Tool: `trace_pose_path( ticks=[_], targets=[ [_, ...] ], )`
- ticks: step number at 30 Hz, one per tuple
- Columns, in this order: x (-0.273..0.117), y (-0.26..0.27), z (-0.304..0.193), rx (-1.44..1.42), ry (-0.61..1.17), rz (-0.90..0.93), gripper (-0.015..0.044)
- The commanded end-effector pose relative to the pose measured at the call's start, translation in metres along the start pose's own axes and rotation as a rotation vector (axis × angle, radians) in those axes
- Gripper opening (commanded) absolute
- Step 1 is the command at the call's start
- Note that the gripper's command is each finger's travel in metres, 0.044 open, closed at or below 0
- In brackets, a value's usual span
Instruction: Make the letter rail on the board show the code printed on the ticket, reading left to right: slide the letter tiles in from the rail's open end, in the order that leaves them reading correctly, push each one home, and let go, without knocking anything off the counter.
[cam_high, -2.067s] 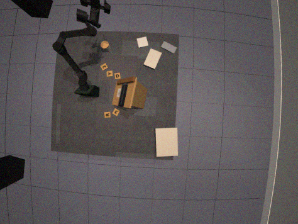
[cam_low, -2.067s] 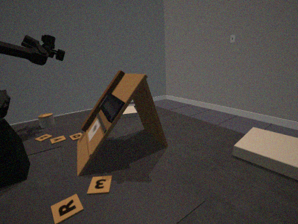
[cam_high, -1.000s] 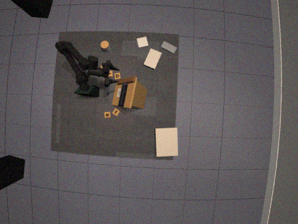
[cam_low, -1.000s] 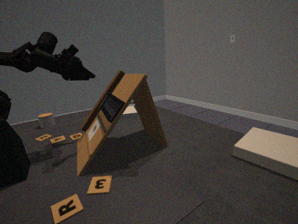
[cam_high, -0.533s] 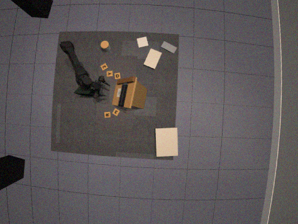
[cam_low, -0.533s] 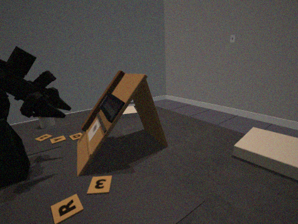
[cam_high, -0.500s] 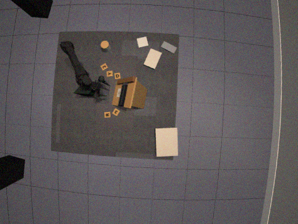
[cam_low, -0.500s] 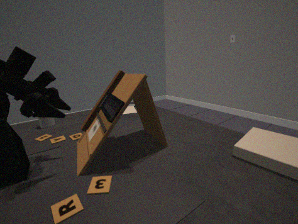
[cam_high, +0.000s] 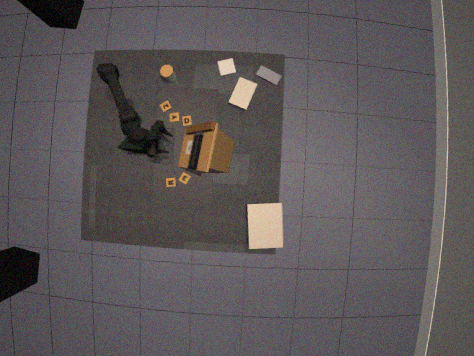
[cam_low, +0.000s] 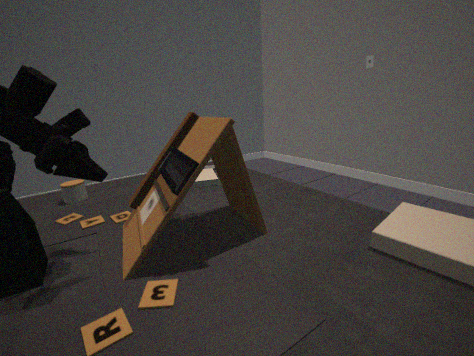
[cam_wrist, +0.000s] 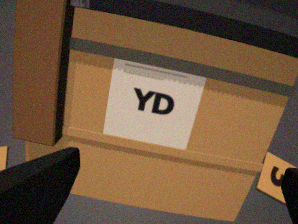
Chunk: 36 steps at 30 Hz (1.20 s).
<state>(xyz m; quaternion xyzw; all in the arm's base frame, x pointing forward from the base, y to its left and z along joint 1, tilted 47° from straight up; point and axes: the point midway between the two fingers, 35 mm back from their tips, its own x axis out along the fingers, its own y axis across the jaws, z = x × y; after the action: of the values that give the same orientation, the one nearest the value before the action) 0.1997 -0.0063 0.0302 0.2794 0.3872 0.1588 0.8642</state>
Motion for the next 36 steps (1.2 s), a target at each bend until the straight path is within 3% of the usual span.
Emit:
trace_pose_path(
  ticks=[1,15,31,36],
  targets=[
    [-0.009,-0.002,0.012,-0.251,0.033,0.074,0.044],
    [-0.04,-0.018,0.057,-0.852,-0.119,0.253,0.044],
    [-0.069,-0.046,0.095,-1.324,-0.375,0.201,0.044],
    [-0.069,-0.046,0.096,-1.334,-0.381,0.198,0.044]
  ],
)
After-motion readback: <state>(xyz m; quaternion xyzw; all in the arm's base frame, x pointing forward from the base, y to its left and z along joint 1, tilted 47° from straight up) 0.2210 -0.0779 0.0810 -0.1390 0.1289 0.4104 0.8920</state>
